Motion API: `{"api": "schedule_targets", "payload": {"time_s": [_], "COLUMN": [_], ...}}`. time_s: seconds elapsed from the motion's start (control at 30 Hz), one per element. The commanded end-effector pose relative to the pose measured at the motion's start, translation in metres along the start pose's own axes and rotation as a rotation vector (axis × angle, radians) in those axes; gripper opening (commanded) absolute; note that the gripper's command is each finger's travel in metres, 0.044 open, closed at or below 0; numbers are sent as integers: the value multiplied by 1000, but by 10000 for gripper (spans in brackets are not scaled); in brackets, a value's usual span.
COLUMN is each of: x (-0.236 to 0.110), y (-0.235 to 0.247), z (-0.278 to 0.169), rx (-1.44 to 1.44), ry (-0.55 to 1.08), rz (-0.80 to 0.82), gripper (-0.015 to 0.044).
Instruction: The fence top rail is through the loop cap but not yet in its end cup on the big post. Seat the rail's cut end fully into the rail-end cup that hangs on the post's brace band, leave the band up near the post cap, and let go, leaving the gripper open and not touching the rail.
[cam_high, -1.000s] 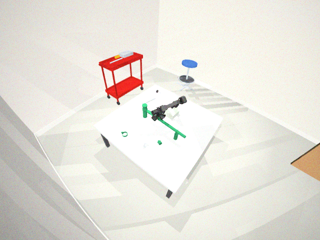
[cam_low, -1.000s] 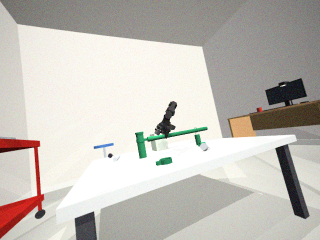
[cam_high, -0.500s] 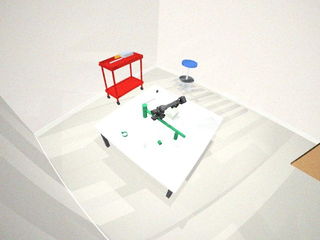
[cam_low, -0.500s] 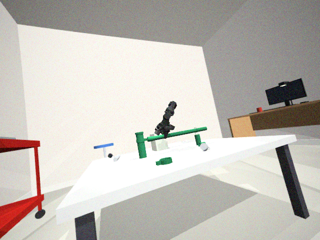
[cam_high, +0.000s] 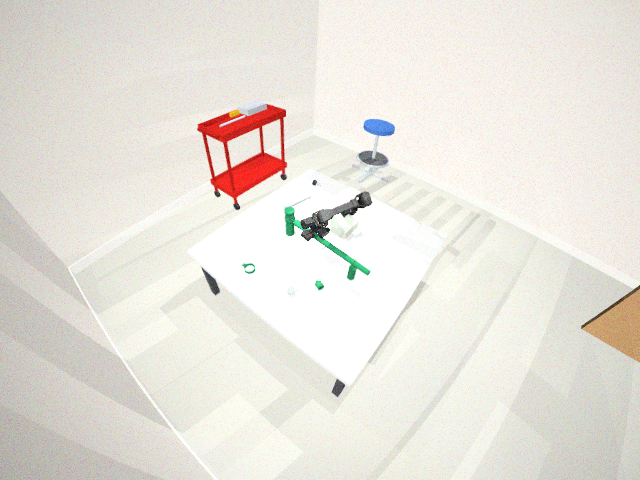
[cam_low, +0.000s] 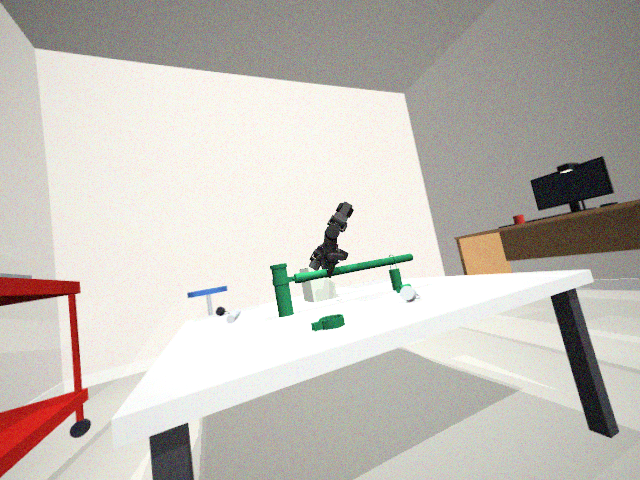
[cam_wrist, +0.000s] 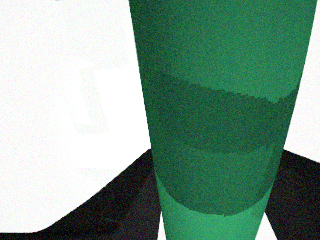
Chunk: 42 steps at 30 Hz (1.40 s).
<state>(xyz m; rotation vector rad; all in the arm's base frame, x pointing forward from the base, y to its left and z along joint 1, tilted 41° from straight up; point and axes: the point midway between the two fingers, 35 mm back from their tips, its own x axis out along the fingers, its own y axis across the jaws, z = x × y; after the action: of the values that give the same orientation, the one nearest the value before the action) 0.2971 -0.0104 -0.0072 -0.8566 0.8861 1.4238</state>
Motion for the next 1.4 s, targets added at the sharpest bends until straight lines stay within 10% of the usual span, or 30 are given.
{"api": "schedule_targets", "payload": {"time_s": [0.0,1.37], "x": [-3,2], "y": [-2,-1], "z": [-7,-18], "rx": [0,-4], "ry": [13,-1], "rz": [-11,5], "gripper": [0,0]}}
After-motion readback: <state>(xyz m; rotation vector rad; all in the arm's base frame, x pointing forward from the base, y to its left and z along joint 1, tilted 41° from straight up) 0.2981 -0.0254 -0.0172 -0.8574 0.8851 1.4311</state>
